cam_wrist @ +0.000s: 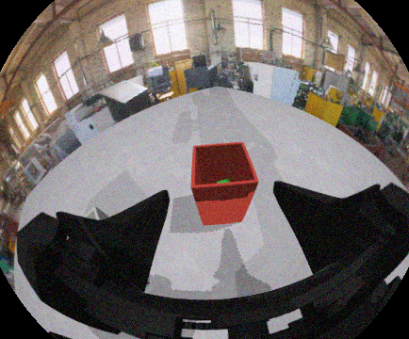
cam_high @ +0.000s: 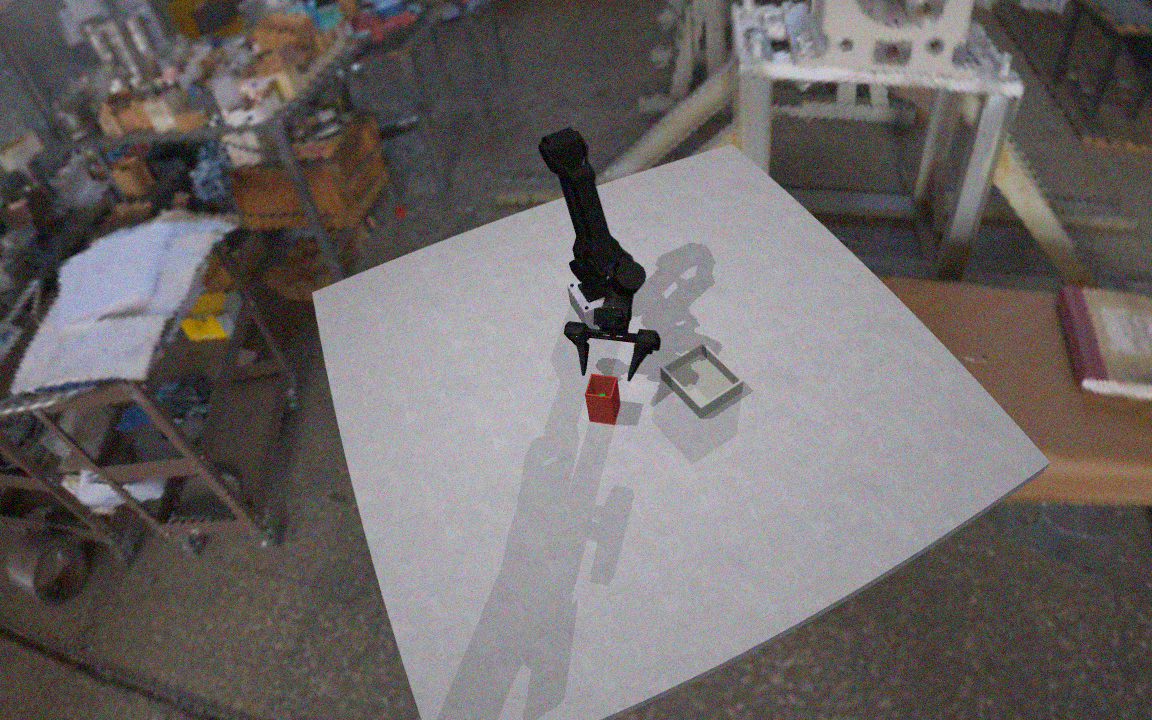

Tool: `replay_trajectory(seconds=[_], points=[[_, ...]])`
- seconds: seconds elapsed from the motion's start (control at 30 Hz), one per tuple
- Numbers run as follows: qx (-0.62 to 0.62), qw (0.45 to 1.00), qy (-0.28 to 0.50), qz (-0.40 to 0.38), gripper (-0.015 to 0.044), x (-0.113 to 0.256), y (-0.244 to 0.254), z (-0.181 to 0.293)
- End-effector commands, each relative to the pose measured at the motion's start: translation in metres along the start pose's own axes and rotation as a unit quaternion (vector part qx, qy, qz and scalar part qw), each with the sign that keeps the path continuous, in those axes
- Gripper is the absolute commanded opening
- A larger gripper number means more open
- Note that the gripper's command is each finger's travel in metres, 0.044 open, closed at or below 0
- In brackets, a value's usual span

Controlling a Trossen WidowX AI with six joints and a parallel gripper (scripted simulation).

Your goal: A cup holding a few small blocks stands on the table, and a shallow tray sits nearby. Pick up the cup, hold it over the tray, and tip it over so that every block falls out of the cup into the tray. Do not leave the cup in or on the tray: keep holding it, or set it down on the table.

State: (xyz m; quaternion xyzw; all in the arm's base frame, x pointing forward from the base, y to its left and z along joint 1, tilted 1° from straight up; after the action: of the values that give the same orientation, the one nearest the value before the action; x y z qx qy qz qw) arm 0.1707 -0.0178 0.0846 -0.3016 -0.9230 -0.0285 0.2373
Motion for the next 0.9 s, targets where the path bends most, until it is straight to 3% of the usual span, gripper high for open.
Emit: replay_trajectory(seconds=[0.0,0.87], points=[[0.005,1.000,0.003,0.001,0.0440,-0.003,-0.001,0.004],[0.005,1.000,0.002,0.001,0.0440,-0.041,-0.002,0.003]])
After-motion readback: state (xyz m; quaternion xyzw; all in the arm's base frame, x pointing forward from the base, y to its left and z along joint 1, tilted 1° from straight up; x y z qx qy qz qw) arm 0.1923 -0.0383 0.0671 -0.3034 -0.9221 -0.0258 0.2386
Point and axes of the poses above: the point midway between the two fingers, 35 mm back from their tips, its own x axis back along the fingers, its own y axis across the jaws, z = x × y, the point moved 10 cm from there along x, back along the fingers, and after that the axes turned 6 degrees about x, right-handed, at the moved point
